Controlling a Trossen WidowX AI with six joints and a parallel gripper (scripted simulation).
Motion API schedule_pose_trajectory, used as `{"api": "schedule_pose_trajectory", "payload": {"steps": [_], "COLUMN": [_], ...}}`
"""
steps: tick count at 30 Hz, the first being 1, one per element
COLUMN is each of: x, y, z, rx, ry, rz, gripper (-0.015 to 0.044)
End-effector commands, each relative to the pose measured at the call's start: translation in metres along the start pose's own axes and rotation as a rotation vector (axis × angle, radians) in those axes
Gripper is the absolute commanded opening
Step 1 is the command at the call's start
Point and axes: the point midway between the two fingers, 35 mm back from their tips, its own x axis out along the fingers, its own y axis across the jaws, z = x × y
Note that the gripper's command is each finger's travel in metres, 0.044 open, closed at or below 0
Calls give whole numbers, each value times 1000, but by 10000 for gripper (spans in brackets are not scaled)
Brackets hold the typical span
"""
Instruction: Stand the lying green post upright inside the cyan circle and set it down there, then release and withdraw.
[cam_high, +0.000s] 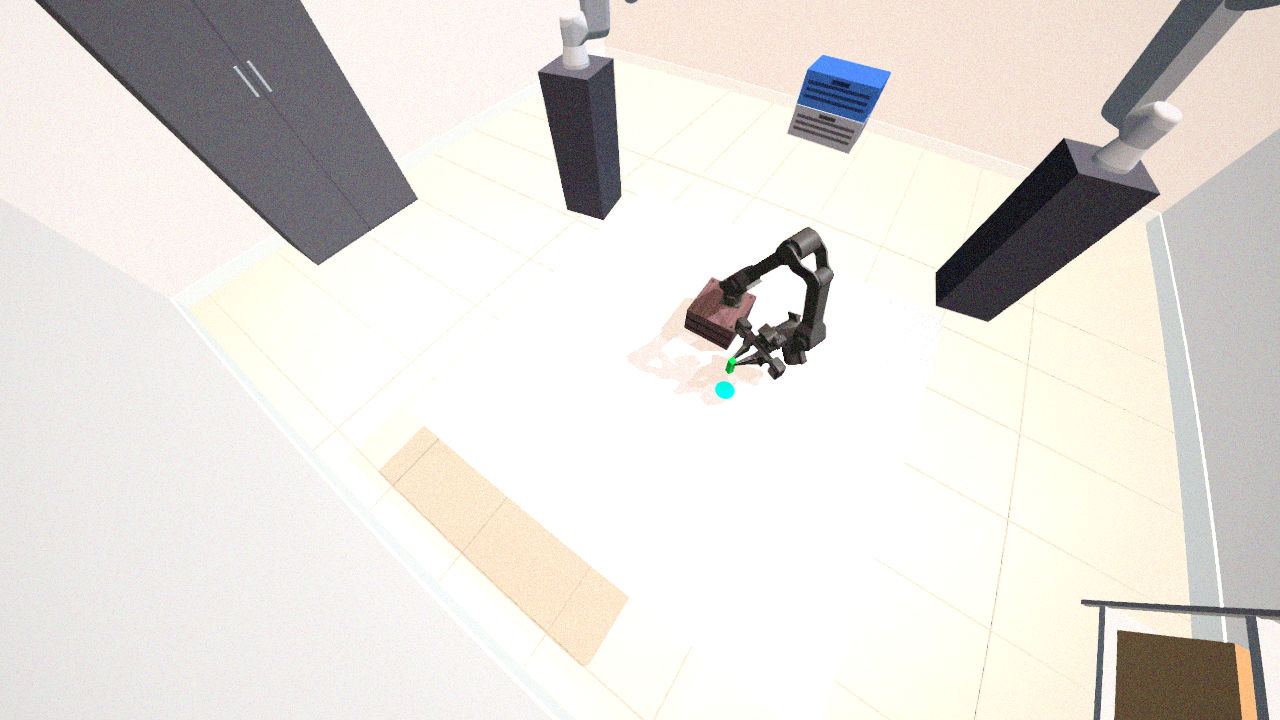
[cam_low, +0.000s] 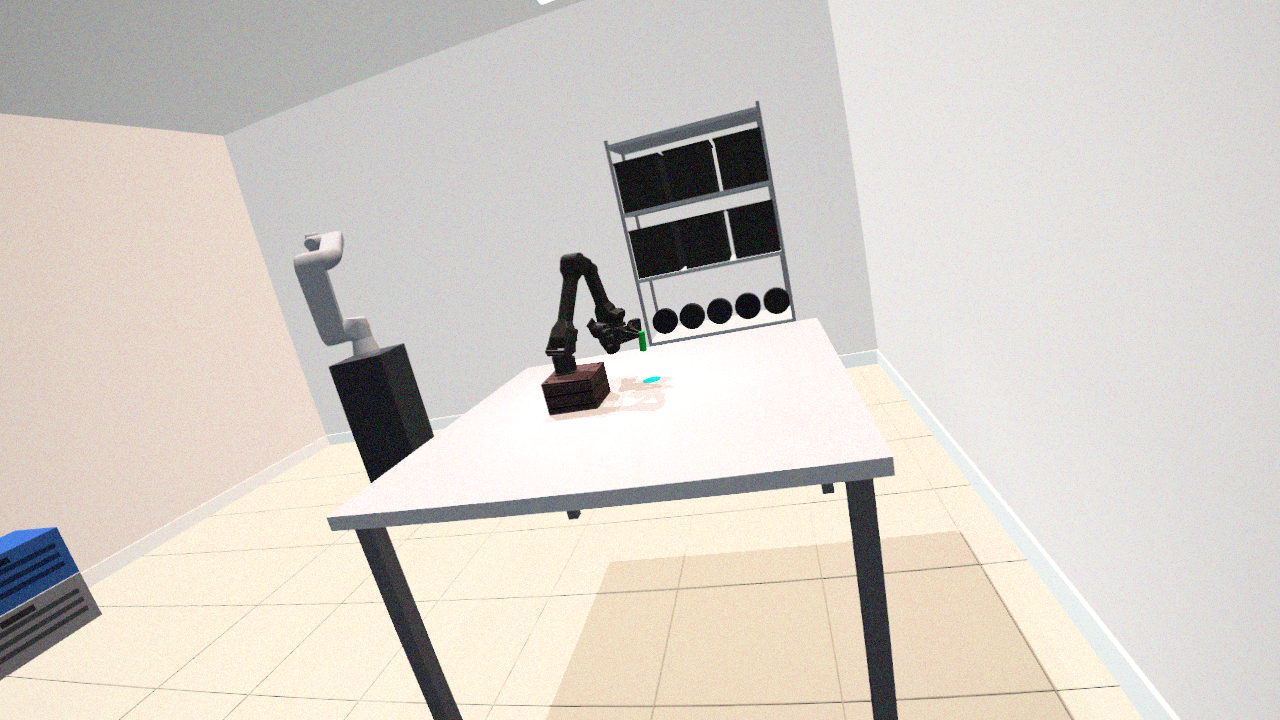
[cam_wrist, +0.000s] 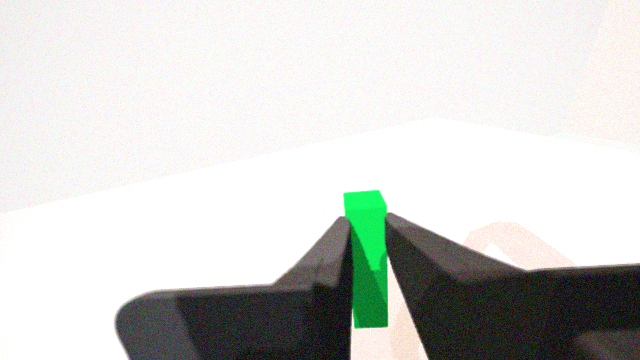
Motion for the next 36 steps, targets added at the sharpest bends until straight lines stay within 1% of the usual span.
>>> {"api": "schedule_pose_trajectory", "payload": {"steps": [1, 10, 27, 36], "x": [-2, -6, -6, -2], "y": [1, 7, 7, 8], "z": [0, 1, 0, -34], "rx": [1, 17, 18, 22], "ry": [-20, -48, -48, -17], "rz": [34, 92, 93, 59], "gripper": [23, 23, 23, 23]}}
